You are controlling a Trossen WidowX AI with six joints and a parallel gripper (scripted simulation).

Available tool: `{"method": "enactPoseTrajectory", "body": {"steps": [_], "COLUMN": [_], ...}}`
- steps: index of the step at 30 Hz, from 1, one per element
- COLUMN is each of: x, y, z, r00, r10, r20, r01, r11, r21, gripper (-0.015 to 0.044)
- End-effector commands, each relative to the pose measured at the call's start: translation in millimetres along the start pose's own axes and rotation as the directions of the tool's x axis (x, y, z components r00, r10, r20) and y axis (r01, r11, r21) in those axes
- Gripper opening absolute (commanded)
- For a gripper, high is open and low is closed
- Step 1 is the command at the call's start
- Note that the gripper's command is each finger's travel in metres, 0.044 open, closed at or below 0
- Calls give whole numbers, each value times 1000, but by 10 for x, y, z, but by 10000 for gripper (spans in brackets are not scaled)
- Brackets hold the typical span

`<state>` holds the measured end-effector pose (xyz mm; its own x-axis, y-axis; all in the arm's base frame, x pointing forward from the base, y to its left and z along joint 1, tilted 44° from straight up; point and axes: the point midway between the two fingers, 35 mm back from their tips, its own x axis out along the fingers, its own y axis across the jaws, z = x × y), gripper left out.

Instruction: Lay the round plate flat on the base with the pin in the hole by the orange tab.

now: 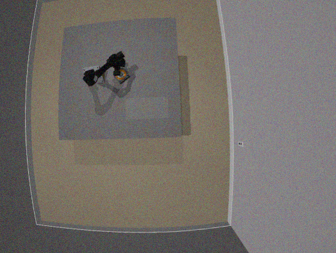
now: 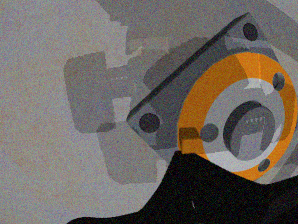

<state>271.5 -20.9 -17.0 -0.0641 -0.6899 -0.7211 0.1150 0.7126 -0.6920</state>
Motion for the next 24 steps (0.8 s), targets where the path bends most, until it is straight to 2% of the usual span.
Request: {"method": "enactPoseTrajectory", "body": {"steps": [1, 24], "x": [-9, -11], "y": [-5, -8], "z": [71, 138], "r00": [1000, 1000], "r10": [2, 2], "r20": [18, 18], "r01": [-3, -3], "r11": [1000, 1000], "r21": [17, 17], "gripper": [0, 0]}}
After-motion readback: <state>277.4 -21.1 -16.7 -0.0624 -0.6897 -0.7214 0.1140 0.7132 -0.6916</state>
